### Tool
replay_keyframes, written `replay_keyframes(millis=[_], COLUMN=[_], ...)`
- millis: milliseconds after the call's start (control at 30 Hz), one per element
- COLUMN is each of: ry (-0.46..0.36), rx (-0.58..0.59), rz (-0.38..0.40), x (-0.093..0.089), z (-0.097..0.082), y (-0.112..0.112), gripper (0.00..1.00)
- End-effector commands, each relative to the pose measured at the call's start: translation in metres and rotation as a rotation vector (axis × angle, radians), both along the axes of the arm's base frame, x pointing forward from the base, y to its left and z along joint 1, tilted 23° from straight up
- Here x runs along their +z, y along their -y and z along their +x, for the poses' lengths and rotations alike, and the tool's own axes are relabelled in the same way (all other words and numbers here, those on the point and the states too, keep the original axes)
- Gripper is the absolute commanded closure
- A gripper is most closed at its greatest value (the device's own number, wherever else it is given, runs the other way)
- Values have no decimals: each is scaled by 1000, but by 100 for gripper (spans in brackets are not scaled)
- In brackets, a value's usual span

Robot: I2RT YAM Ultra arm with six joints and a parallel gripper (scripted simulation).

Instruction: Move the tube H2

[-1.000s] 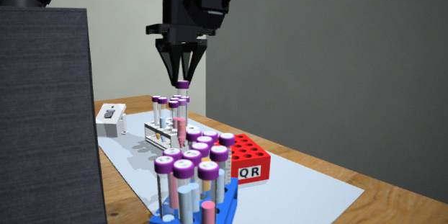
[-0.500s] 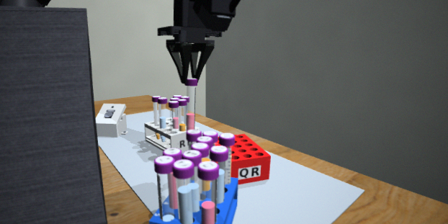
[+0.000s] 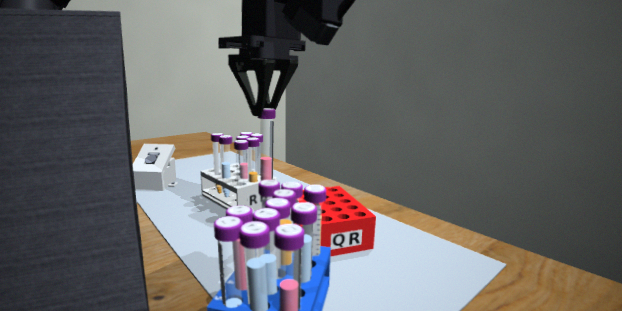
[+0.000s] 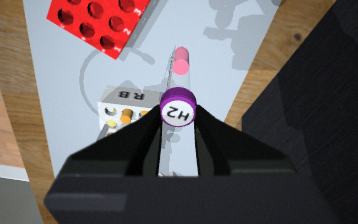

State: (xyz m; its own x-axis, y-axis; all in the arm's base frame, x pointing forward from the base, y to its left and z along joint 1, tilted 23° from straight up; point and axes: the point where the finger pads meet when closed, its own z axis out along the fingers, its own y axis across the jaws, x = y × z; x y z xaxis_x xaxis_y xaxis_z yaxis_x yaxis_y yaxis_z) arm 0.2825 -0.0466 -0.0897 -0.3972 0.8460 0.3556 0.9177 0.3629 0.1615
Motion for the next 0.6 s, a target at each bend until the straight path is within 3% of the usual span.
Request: replay_keyframes(millis=[0, 233, 300, 567], ry=[106, 183, 183, 272], rx=[149, 364, 364, 578], rz=[-26, -24, -24, -29], x=[13, 9, 9, 9], z=[13, 11, 11, 11], y=[12, 11, 11, 11], gripper=[100, 100, 100, 100])
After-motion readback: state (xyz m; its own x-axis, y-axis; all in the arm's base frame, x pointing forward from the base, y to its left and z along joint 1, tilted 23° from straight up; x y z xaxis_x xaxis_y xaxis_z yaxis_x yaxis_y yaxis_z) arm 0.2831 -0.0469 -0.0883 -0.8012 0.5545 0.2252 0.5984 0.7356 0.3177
